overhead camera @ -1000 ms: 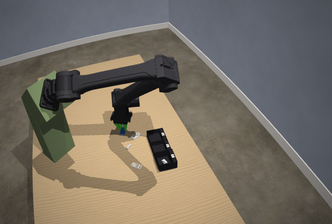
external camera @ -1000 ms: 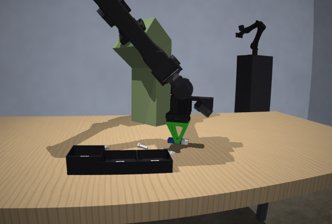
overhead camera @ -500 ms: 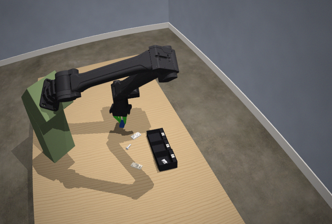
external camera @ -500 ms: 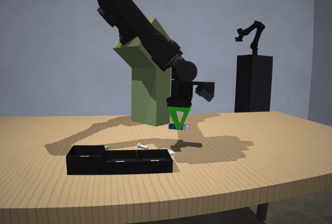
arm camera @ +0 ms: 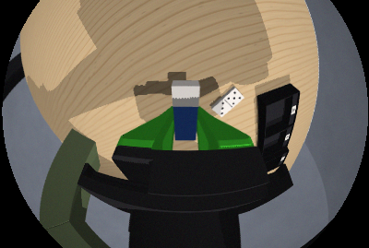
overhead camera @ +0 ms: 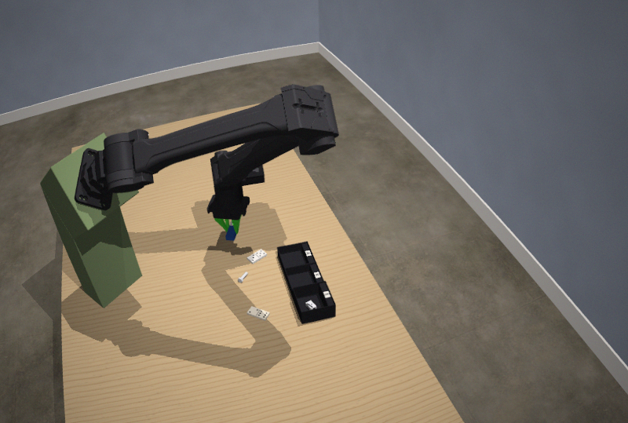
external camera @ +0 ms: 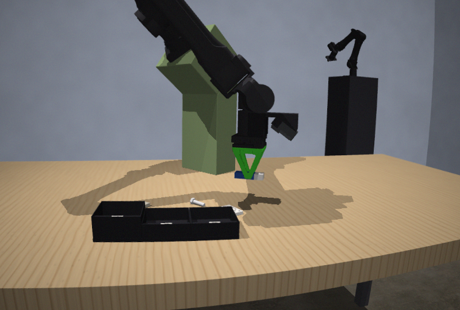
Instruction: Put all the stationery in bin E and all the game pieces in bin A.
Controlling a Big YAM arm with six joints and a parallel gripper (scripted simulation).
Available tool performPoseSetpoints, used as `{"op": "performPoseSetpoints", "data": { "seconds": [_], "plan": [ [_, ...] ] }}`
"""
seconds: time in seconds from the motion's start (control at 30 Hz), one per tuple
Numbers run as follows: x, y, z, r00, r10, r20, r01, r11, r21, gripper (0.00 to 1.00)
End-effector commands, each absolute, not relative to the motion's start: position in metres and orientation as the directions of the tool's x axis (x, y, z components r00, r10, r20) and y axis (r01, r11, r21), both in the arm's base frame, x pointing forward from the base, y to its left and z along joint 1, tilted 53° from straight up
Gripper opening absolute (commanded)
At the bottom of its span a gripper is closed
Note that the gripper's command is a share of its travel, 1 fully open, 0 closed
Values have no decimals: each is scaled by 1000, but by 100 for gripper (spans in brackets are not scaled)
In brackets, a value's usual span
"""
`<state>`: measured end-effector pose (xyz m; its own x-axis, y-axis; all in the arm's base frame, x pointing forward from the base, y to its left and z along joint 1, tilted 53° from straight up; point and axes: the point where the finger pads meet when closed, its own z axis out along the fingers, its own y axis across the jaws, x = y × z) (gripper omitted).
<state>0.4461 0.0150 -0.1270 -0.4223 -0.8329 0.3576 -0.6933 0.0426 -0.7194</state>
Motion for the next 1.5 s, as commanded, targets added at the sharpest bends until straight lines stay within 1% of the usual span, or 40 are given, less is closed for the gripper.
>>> {"op": "performPoseSetpoints", "data": {
  "seconds": [0.0,0.43,0.5,0.53,0.63,1.13,1.23,1.47],
  "plan": [
    [435,25,-121,-405,-840,361,-700,32,-713,19],
    [439,21,-123,-415,-836,360,-698,38,-715,19],
    [442,30,-120,-409,-842,352,-693,35,-721,19],
    [438,9,-115,-419,-829,370,-707,41,-706,19],
    [438,5,-111,-417,-829,372,-709,41,-704,19],
    [474,-43,-35,-426,-831,357,-690,44,-723,19],
    [473,-46,-32,-425,-831,359,-693,43,-720,19],
    [486,-70,3,-427,-831,357,-688,43,-724,19]
  ]
}}
